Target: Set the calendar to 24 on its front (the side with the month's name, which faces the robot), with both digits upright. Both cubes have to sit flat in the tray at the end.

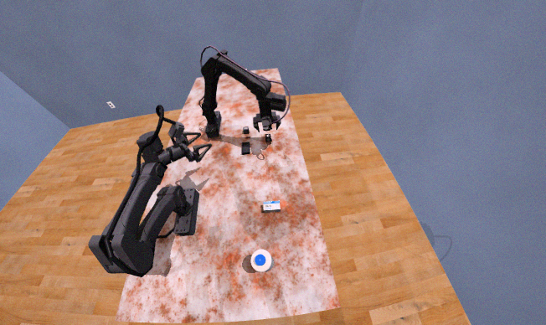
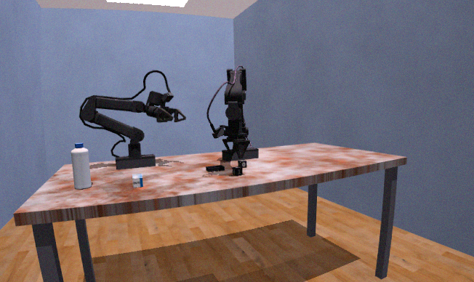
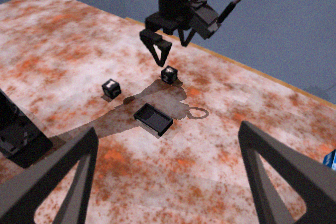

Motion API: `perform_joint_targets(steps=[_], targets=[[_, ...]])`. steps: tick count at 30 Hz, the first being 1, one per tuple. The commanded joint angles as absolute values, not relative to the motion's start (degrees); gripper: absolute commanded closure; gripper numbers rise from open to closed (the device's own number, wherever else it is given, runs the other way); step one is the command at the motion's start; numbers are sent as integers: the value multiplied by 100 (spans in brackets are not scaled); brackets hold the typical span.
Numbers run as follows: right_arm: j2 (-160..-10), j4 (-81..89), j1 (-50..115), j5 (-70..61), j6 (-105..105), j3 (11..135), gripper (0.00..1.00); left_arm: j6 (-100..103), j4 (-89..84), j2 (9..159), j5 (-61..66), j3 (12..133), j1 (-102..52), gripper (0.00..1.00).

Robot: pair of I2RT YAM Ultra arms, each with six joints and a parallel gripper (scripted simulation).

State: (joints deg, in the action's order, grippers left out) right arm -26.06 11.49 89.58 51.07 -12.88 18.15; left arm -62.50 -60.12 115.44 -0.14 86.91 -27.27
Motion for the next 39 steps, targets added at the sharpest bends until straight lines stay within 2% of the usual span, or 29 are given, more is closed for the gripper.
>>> perform_joint_targets(steps=[1,2,4,7,39], targets=[[-2684,1124,9014,5205,-1332,1993,0,-6300,-6253,11594,25,8870,-2650,0],[-2684,1124,9014,5205,-1332,1993,0,-6167,-6170,11596,22,8871,-2649,11],[-2684,1124,9014,5205,-1332,1993,0,-6167,-6170,11596,22,8871,-2649,11],[-2684,1124,9014,5205,-1332,1993,0,-5752,-6105,11455,21,8754,-2637,45],[-2684,1124,9014,5205,-1332,1993,0,977,-4929,9352,-17,5527,-2223,45]])
